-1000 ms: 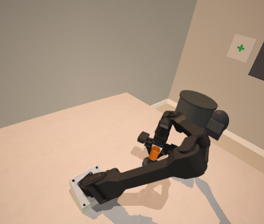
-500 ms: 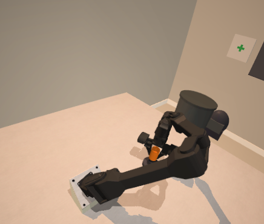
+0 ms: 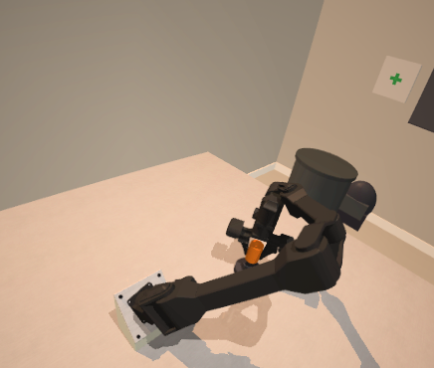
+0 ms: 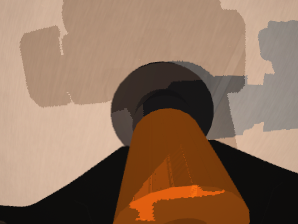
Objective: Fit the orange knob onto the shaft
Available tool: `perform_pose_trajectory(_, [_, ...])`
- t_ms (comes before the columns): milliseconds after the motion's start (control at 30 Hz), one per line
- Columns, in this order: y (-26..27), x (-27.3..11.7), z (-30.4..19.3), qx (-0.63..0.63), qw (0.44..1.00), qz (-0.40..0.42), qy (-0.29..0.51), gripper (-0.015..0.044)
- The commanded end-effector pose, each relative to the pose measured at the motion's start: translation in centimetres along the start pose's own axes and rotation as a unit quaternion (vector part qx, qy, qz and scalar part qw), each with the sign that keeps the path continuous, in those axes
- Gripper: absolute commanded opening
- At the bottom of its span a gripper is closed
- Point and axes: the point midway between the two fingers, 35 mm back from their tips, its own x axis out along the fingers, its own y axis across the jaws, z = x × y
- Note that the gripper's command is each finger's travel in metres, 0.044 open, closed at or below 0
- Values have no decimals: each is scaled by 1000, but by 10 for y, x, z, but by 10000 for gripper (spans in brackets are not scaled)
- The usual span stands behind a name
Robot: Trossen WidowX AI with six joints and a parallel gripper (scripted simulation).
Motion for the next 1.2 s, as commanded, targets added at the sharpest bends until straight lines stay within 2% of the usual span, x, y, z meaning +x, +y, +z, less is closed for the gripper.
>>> perform_pose_trajectory(0, [1,-1,1,-36,999,-1,-2,0])
perform_pose_trajectory(1167, [3,-1,0,-36,999,-1,-2,0])
